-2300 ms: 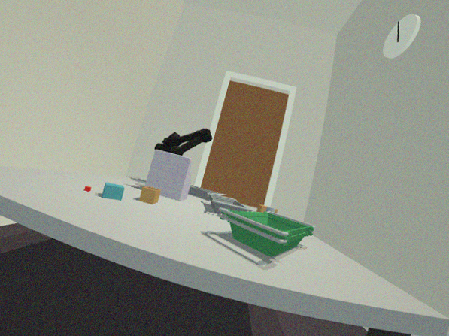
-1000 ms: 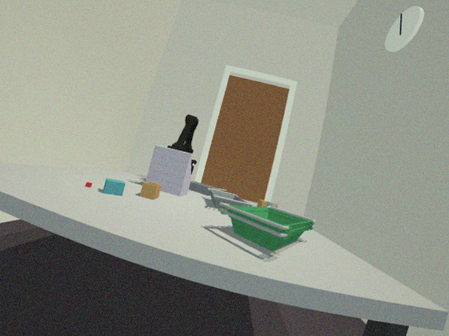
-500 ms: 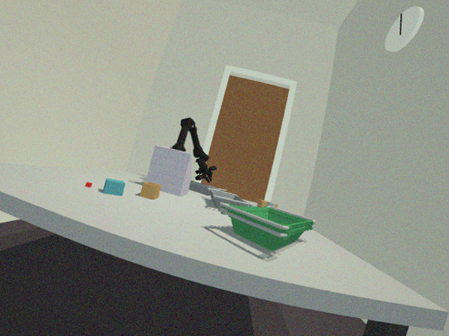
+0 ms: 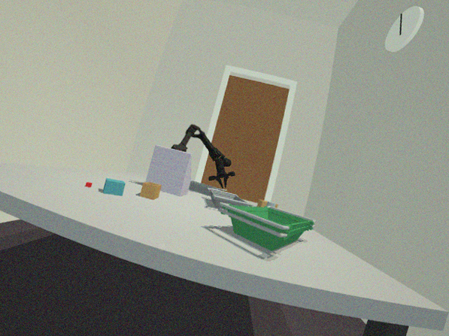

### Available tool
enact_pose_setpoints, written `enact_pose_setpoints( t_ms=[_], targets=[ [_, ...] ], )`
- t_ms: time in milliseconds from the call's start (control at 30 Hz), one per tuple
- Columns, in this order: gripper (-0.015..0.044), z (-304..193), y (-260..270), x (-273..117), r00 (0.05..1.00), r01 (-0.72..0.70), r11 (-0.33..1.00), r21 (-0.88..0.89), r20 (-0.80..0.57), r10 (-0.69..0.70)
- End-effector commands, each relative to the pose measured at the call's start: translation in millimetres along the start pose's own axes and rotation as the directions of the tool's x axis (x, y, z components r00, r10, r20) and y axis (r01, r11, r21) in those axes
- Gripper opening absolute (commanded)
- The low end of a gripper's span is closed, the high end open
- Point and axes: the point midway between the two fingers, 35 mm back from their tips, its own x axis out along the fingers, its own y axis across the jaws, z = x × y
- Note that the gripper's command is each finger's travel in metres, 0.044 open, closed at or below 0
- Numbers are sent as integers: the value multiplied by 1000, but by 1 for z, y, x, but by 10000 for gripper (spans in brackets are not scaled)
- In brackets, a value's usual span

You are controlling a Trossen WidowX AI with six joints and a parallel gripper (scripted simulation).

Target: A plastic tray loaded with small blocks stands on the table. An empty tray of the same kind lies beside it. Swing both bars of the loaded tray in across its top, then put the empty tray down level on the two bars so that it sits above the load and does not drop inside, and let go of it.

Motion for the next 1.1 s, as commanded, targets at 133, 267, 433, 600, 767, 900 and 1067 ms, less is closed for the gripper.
enact_pose_setpoints(
  t_ms=[133,267,433,600,767,900,1067],
  targets=[
    [83,-107,-33,2,922,-165,532,831,-61,381],
    [83,-121,-38,-4,902,-155,349,924,-12,432],
    [83,-121,-38,-4,902,-155,349,924,-12,432],
    [83,-121,-38,-4,902,-155,349,924,-12,432],
    [83,-121,-36,3,902,-154,349,924,-13,432],
    [83,-121,-29,19,902,-154,350,924,-13,432],
    [83,-121,-18,40,902,-156,349,924,-11,432]
  ],
)
